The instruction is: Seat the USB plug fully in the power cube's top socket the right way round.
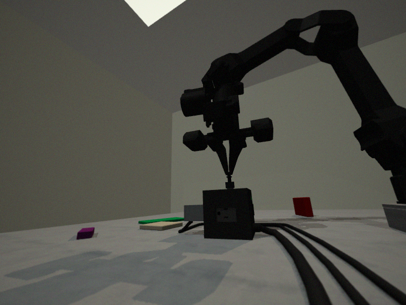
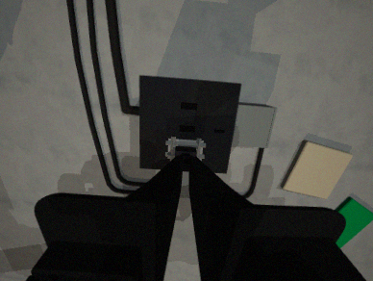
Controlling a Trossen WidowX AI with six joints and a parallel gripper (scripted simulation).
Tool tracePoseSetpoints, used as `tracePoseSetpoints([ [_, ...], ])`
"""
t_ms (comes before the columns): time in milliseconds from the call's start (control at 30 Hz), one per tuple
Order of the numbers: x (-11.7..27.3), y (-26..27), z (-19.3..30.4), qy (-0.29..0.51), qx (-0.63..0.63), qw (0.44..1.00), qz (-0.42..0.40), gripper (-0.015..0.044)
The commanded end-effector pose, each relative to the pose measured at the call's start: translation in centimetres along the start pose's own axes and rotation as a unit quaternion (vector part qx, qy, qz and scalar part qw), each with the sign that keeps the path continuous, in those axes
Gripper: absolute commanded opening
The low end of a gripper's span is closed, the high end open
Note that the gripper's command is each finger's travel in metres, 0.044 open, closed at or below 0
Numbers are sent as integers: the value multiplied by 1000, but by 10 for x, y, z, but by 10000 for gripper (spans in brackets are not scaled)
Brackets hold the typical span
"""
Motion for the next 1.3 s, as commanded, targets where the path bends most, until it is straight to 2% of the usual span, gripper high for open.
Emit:
tracePoseSetpoints([
  [0,-1,0,0,-1,2,1000,0,0],
  [1267,-5,0,0,-1,2,1000,0,0],
])
Point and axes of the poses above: the point midway between the two fingers, 35 mm back from their tips, its own x axis back along the fingers, its own y axis across the jaws, z = x × y, the point moved 6 cm from there along x, back along the fingers, and after that the axes turned 15 degrees about -x, right-handed, at the moved point
